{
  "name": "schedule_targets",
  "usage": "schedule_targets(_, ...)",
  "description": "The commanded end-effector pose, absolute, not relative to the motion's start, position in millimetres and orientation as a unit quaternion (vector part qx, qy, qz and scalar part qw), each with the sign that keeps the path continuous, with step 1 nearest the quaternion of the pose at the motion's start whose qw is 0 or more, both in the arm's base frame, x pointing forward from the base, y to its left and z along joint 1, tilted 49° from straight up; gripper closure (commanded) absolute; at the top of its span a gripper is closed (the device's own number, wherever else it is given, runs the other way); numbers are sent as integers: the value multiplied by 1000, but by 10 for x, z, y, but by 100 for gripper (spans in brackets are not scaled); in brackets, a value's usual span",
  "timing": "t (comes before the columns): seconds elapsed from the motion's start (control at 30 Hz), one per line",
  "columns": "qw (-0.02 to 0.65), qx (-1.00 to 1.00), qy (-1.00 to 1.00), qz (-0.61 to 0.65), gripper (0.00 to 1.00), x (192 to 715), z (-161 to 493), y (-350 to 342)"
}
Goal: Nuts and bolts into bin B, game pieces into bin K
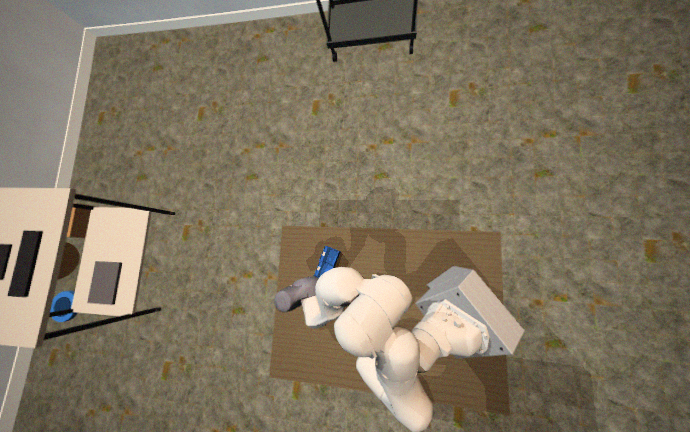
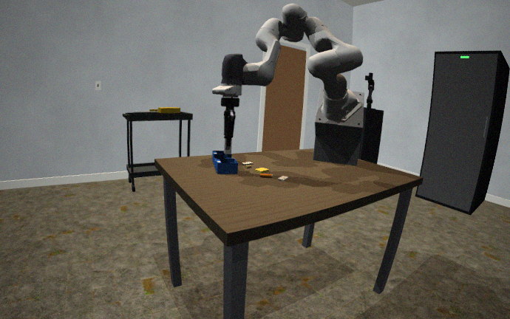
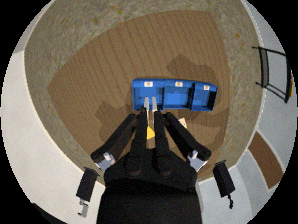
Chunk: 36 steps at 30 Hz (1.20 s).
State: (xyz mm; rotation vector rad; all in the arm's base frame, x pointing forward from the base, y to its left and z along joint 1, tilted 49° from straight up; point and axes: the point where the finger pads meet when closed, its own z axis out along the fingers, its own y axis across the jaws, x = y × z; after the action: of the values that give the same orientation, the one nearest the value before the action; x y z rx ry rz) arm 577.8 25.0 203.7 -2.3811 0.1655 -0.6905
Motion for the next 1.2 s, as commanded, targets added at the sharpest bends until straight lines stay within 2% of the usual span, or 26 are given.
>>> schedule_targets(0.0,324,-906,65,-263,95,5775,2051,264)
schedule_targets(1.17,324,-906,65,-263,95,6083,1664,593)
